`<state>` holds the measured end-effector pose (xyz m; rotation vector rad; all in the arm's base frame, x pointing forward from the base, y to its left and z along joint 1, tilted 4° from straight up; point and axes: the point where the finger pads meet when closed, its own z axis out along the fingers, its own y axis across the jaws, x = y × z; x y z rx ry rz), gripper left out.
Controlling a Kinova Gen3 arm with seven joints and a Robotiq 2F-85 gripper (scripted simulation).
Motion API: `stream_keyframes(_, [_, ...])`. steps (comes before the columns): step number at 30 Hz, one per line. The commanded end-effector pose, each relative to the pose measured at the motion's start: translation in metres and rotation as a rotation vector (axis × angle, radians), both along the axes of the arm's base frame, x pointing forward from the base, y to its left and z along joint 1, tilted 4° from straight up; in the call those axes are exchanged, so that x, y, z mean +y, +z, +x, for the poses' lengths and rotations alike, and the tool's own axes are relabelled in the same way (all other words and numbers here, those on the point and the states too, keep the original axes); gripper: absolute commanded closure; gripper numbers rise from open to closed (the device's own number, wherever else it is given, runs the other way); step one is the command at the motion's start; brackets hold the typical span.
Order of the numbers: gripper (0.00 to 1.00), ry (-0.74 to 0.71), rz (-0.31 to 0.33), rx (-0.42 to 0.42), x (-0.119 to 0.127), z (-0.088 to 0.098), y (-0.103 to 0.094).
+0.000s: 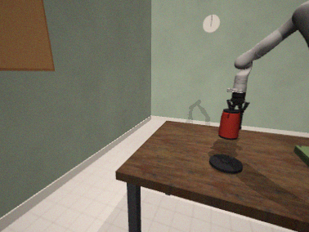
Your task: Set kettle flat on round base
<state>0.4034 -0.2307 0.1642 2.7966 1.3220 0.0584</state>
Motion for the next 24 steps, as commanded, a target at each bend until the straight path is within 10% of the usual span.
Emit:
stream_keyframes(1, [1.00,0.002,-0.002,-0.008,0.0003,0.0021,0.0059])
stream_keyframes(24, [1.00,0.002,-0.002,-0.008,0.0005,0.0017,0.0107])
